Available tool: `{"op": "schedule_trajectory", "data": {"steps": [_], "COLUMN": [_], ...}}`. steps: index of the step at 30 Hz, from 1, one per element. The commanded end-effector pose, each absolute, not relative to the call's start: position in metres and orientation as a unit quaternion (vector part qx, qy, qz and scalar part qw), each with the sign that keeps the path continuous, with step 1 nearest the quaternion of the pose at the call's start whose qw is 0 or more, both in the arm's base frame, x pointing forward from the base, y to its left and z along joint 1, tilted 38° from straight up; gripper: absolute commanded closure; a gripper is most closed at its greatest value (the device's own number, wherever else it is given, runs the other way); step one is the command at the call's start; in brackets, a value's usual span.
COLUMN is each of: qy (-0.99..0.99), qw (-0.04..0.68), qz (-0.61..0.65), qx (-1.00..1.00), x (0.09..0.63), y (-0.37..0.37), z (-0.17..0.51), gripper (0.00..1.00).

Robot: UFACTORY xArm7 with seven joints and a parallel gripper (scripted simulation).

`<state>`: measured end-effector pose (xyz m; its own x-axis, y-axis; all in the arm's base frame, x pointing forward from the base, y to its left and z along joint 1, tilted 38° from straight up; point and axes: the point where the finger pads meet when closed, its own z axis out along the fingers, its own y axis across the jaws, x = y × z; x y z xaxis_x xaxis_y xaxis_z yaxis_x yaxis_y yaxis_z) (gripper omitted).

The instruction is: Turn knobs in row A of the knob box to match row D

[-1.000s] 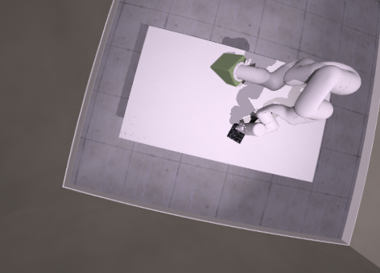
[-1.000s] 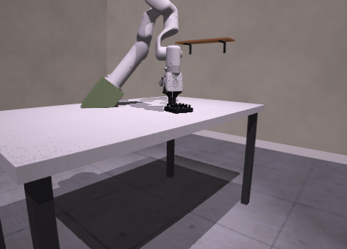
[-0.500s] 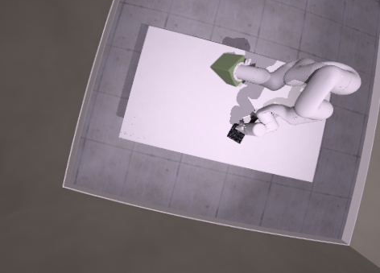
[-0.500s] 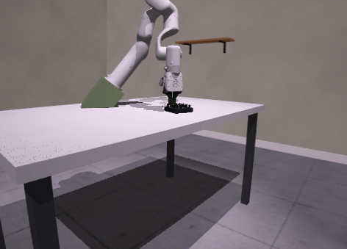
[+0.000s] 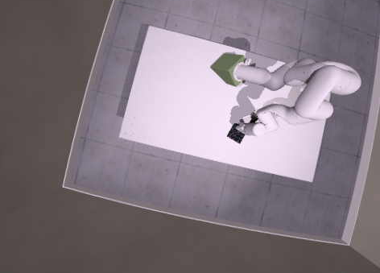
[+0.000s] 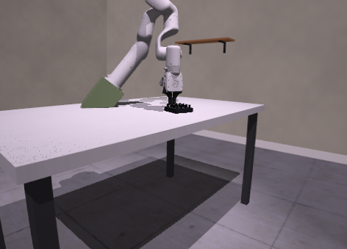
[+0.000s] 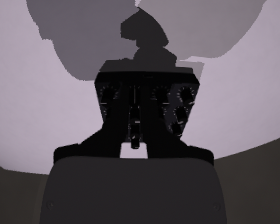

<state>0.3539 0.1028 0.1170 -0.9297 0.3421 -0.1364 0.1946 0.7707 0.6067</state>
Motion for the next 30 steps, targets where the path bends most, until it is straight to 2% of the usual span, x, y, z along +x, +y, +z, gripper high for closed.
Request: {"op": "schedule_trajectory", "data": {"steps": [1, 30], "qy": [0.931, 0.87], "qw": [0.118, 0.044], "qz": [0.308, 0.327], "qx": [0.154, 0.366], "x": [0.3547, 0.3547], "y": [0.1024, 0.1024], "z": [0.1177, 0.1177], "gripper": [0.92, 0.92]}}
